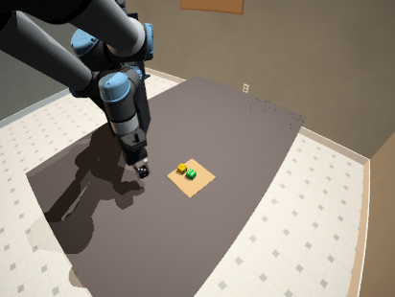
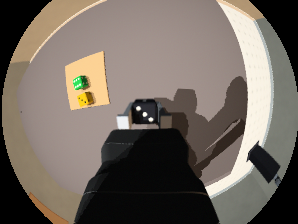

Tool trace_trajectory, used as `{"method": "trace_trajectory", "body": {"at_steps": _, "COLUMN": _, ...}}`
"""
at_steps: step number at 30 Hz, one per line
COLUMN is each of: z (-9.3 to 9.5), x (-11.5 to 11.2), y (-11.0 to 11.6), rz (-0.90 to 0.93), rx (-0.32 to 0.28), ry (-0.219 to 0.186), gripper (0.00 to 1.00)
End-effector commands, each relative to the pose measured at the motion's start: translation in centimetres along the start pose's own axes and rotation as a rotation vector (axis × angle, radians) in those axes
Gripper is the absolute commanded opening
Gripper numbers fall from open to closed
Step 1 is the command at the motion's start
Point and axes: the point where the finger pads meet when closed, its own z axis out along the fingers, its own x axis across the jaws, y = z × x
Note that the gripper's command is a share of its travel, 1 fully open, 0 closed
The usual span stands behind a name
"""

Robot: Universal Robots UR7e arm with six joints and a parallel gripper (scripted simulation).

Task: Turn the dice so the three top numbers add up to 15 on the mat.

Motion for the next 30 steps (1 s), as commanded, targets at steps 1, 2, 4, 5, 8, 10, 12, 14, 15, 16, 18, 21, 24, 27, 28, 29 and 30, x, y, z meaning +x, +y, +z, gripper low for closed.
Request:
{"method": "trace_trajectory", "body": {"at_steps": 1, "z": 0.08, "x": 0.09, "y": -0.18, "rz": 0.159, "rx": -0.005, "ry": 0.009, "gripper": 0.57}}
{"method": "trace_trajectory", "body": {"at_steps": 2, "z": 0.11, "x": 0.11, "y": -0.20, "rz": 0.197, "rx": -0.005, "ry": 0.009, "gripper": 0.57}}
{"method": "trace_trajectory", "body": {"at_steps": 4, "z": 0.13, "x": 0.13, "y": -0.22, "rz": 0.237, "rx": -0.005, "ry": 0.009, "gripper": 0.57}}
{"method": "trace_trajectory", "body": {"at_steps": 5, "z": 0.16, "x": 0.15, "y": -0.24, "rz": 0.276, "rx": -0.005, "ry": 0.010, "gripper": 0.57}}
{"method": "trace_trajectory", "body": {"at_steps": 8, "z": 0.22, "x": 0.19, "y": -0.26, "rz": 0.357, "rx": -0.004, "ry": 0.010, "gripper": 0.57}}
{"method": "trace_trajectory", "body": {"at_steps": 10, "z": 0.22, "x": 0.19, "y": -0.26, "rz": 0.357, "rx": -0.004, "ry": 0.010, "gripper": 0.57}}
{"method": "trace_trajectory", "body": {"at_steps": 12, "z": 0.27, "x": 0.22, "y": -0.26, "rz": 0.438, "rx": -0.004, "ry": 0.010, "gripper": 0.57}}
{"method": "trace_trajectory", "body": {"at_steps": 14, "z": 0.32, "x": 0.24, "y": -0.25, "rz": 0.517, "rx": -0.004, "ry": 0.010, "gripper": 0.57}}
{"method": "trace_trajectory", "body": {"at_steps": 15, "z": 0.32, "x": 0.24, "y": -0.25, "rz": 0.521, "rx": -0.004, "ry": 0.010, "gripper": 0.57}}
{"method": "trace_trajectory", "body": {"at_steps": 16, "z": 0.35, "x": 0.25, "y": -0.24, "rz": 0.562, "rx": -0.003, "ry": 0.010, "gripper": 0.57}}
{"method": "trace_trajectory", "body": {"at_steps": 18, "z": 0.38, "x": 0.25, "y": -0.23, "rz": 0.603, "rx": -0.003, "ry": 0.010, "gripper": 0.57}}
{"method": "trace_trajectory", "body": {"at_steps": 21, "z": 0.45, "x": 0.25, "y": -0.17, "rz": 0.715, "rx": -0.003, "ry": 0.011, "gripper": 0.57}}
{"method": "trace_trajectory", "body": {"at_steps": 24, "z": 0.50, "x": 0.24, "y": -0.11, "rz": 0.803, "rx": -0.002, "ry": 0.011, "gripper": 0.57}}
{"method": "trace_trajectory", "body": {"at_steps": 27, "z": 0.51, "x": 0.23, "y": -0.11, "rz": 0.808, "rx": -0.002, "ry": 0.011, "gripper": 0.57}}
{"method": "trace_trajectory", "body": {"at_steps": 28, "z": 0.53, "x": 0.22, "y": -0.08, "rz": 0.848, "rx": -0.002, "ry": 0.011, "gripper": 0.57}}
{"method": "trace_trajectory", "body": {"at_steps": 29, "z": 0.56, "x": 0.21, "y": -0.04, "rz": 0.887, "rx": -0.001, "ry": 0.011, "gripper": 0.57}}
{"method": "trace_trajectory", "body": {"at_steps": 30, "z": 0.58, "x": 0.19, "y": -0.01, "rz": 0.927, "rx": -0.001, "ry": 0.011, "gripper": 0.57}}
